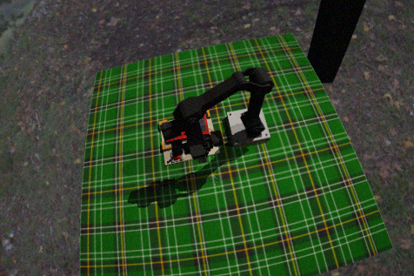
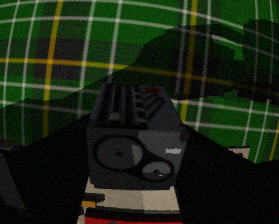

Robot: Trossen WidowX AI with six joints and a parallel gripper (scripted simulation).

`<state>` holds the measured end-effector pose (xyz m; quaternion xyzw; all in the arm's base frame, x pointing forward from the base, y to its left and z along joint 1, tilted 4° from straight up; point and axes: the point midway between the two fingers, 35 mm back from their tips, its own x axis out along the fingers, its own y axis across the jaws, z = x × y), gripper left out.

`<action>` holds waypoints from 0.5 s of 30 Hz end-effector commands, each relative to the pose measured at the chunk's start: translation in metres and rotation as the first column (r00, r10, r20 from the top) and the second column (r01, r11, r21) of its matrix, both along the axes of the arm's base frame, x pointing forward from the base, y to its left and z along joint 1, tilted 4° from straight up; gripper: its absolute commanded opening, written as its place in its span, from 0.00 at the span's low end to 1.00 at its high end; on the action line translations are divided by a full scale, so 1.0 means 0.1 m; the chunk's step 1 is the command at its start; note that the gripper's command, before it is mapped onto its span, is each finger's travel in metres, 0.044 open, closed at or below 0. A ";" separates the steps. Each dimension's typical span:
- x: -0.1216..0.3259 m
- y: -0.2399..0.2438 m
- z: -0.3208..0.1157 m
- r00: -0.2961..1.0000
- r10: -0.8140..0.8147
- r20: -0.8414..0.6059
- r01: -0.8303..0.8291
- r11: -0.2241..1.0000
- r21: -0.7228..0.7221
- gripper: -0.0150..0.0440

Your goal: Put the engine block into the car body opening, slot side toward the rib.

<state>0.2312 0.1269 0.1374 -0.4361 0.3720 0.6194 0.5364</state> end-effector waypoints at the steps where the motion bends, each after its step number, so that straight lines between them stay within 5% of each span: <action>1: -0.01 -0.03 -0.01 1.000 0.004 -0.014 -0.003 0.994 0.106 0.25; 15: 0.01 -0.13 -0.13 0.999 0.013 -0.041 0.006 0.904 0.428 0.25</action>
